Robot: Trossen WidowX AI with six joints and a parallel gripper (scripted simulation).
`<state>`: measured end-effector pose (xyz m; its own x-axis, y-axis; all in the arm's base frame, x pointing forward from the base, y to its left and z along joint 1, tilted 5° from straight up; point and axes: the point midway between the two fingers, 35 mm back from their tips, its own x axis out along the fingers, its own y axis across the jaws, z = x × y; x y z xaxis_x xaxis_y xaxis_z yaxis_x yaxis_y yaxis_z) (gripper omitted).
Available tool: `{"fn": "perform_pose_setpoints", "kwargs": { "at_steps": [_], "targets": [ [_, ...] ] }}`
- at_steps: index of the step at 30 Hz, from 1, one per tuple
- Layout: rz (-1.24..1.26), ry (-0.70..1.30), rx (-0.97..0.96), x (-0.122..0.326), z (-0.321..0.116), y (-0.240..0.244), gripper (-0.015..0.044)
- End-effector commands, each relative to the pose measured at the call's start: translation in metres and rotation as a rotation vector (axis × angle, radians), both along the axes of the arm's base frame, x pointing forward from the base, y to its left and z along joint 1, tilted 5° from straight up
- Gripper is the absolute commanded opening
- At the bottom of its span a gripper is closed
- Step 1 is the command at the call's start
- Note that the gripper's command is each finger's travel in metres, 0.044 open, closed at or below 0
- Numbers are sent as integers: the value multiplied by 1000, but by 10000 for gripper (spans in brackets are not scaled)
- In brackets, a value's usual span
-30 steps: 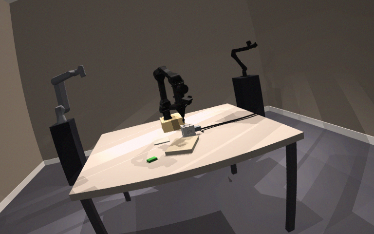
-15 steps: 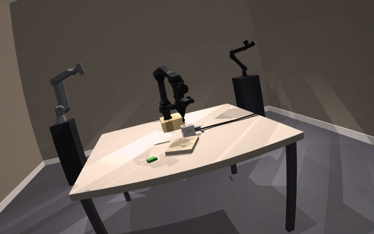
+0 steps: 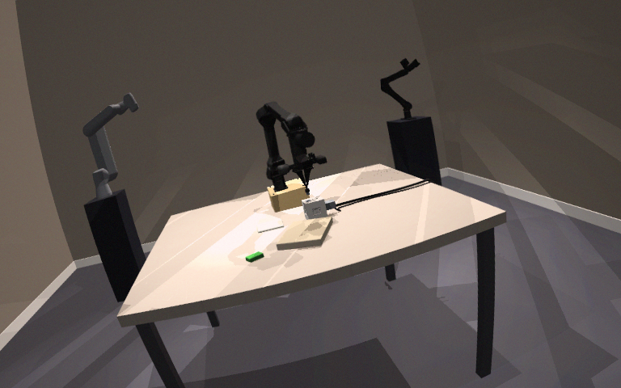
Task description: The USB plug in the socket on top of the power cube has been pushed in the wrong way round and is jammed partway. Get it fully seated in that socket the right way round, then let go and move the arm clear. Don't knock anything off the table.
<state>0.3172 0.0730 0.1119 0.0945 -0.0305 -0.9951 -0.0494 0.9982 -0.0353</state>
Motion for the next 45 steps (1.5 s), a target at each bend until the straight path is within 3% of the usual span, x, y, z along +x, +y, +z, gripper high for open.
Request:
{"fn": "perform_pose_setpoints", "kwargs": {
  "at_steps": [1, 45],
  "targets": [
    [-114, -3, 11, 0, 0, 0, 0],
    [-1260, -38, 119, 0, 0, 0, 0]
  ]
}}
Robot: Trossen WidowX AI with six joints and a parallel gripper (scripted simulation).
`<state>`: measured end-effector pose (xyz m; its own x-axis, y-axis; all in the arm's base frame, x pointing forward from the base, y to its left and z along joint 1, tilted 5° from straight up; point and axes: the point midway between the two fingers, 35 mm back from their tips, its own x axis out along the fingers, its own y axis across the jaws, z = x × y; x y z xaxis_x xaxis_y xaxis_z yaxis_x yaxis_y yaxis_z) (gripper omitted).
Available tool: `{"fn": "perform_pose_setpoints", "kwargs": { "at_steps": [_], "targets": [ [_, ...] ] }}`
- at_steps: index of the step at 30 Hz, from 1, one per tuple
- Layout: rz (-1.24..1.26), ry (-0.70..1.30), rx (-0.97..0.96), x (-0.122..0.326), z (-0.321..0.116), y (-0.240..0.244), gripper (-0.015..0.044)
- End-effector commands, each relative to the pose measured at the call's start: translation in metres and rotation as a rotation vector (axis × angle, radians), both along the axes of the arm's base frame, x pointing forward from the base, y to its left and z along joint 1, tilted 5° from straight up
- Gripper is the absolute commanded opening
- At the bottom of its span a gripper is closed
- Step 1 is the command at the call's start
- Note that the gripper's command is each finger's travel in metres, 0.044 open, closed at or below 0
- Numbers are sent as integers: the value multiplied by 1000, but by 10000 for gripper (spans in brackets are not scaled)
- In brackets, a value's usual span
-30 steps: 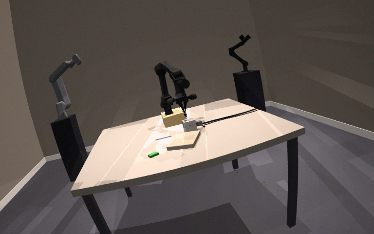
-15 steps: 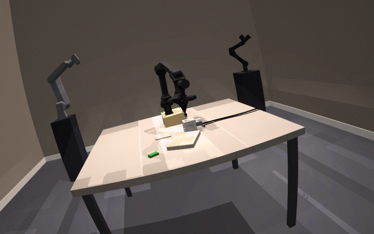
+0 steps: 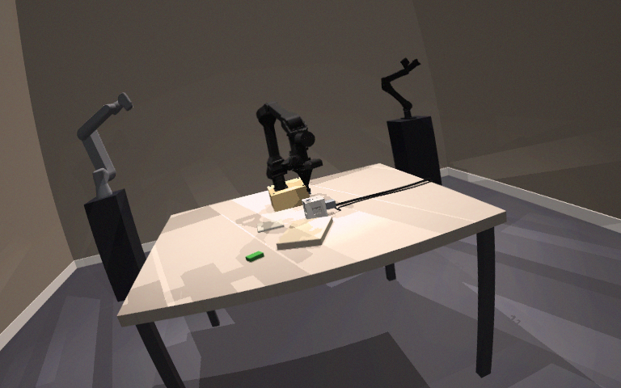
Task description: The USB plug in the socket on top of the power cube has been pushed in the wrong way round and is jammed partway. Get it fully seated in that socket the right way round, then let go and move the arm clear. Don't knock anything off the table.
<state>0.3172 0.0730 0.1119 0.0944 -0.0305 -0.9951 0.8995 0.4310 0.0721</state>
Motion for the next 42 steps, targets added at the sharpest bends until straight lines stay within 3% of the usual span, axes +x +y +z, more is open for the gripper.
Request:
{"fn": "perform_pose_setpoints", "kwargs": {
  "at_steps": [1, 12, 42],
  "targets": [
    [-115, -3, 11, 0, 0, 0, 0],
    [-384, -11, 36, 0, 0, 0, 0],
    [-388, -15, 28, 0, -2, -1, 0]
  ]
}}
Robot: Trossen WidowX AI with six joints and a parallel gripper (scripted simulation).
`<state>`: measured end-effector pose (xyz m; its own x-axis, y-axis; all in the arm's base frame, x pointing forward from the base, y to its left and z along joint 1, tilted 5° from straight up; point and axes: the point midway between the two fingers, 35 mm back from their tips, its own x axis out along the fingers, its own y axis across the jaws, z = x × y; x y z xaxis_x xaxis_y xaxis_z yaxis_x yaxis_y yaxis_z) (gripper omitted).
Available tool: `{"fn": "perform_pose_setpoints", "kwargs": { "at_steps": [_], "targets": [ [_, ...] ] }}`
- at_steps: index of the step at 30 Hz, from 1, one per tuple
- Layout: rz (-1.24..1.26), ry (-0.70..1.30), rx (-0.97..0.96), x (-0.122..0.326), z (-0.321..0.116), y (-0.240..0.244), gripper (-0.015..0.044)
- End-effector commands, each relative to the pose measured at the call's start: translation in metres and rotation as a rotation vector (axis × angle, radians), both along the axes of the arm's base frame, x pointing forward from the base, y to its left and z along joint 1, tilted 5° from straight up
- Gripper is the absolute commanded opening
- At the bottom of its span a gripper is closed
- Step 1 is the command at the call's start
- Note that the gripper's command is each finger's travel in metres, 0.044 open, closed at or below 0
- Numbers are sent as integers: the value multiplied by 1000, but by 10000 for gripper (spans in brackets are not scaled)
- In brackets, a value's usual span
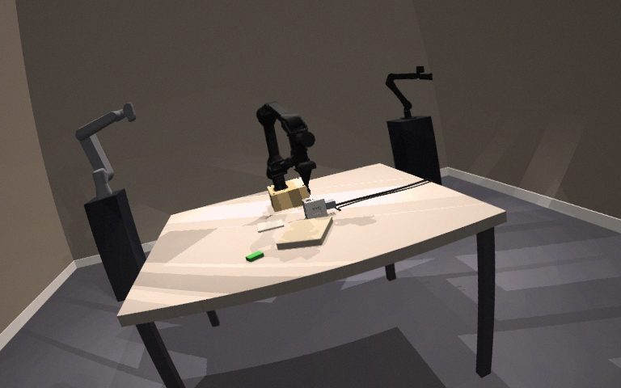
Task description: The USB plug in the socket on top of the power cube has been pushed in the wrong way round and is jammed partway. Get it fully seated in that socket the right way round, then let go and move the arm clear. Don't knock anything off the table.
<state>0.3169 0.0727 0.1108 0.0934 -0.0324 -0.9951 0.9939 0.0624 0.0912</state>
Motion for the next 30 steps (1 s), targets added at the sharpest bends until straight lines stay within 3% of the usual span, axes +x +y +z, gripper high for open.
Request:
{"fn": "perform_pose_setpoints", "kwargs": {
  "at_steps": [1, 30],
  "targets": [
    [-7, -2, -7, 0, -1, -1, 0],
    [-20, -4, -23, 1, -4, -3, 0]
  ]
}}
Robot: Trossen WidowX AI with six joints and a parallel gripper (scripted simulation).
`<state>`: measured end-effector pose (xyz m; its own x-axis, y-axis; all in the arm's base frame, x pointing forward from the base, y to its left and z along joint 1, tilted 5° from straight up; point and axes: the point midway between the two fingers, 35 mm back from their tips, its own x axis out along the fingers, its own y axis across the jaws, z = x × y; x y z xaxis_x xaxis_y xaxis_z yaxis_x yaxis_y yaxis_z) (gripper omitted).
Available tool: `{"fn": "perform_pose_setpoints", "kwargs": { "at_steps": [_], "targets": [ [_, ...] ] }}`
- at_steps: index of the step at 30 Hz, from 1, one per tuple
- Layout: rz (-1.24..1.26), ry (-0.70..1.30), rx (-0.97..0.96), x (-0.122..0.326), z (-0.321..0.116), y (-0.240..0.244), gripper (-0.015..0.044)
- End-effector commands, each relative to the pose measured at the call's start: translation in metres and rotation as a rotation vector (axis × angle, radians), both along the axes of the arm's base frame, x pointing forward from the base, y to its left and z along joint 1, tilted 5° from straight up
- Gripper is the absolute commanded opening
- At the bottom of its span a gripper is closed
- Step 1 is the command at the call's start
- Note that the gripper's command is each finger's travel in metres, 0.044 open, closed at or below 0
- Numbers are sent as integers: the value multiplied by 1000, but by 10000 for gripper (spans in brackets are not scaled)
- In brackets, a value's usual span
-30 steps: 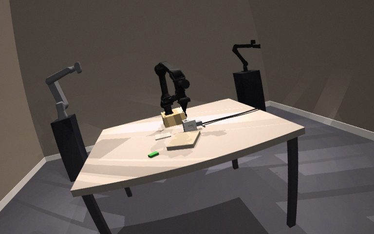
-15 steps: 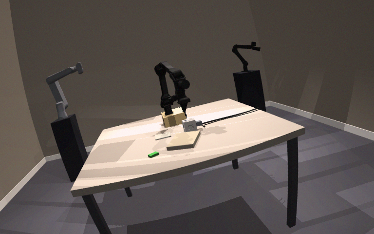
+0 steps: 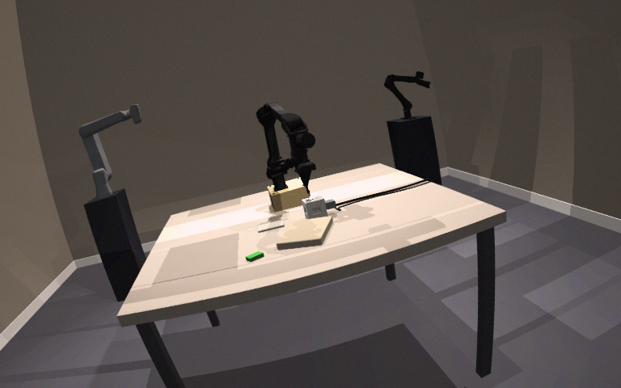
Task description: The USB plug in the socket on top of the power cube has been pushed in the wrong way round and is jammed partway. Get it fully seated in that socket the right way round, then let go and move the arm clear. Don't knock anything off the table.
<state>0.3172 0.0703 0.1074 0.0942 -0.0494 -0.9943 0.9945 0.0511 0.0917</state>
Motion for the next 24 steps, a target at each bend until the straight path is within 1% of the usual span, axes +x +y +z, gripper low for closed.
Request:
{"fn": "perform_pose_setpoints", "kwargs": {
  "at_steps": [1, 24],
  "targets": [
    [-7, -2, -7, 0, -1, -1, 0],
    [-17, -3, -20, 1, -4, -3, 0]
  ]
}}
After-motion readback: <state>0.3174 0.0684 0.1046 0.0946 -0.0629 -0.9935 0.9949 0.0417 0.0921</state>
